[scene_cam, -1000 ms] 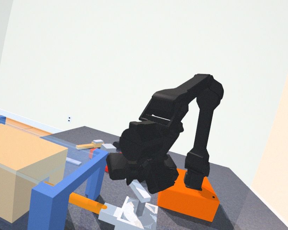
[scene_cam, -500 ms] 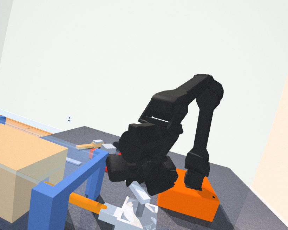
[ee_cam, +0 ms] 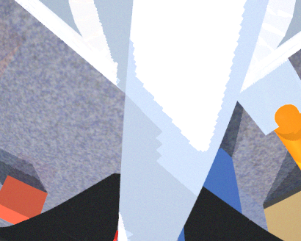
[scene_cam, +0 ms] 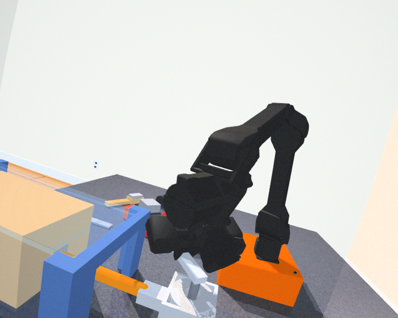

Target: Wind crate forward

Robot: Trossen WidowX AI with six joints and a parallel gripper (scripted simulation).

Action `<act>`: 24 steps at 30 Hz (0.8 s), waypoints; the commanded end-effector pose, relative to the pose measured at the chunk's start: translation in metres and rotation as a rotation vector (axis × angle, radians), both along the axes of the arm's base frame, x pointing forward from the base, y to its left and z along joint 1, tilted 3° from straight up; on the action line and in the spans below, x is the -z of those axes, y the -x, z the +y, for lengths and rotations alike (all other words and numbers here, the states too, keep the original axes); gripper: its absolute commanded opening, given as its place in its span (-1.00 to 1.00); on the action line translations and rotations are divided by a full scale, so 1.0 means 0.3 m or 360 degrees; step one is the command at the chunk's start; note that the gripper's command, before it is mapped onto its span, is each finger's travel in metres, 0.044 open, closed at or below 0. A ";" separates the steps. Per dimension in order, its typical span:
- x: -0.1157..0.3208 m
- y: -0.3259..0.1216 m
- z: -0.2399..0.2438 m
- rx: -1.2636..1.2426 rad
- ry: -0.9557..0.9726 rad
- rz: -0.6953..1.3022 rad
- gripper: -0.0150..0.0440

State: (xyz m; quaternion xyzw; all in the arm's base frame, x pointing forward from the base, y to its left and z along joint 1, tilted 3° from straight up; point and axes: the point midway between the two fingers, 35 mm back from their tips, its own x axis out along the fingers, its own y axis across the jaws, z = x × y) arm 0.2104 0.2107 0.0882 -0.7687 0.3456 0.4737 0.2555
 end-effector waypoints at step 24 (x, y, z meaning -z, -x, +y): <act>0.021 -0.002 0.002 -0.0004 -0.0001 -0.0001 -0.49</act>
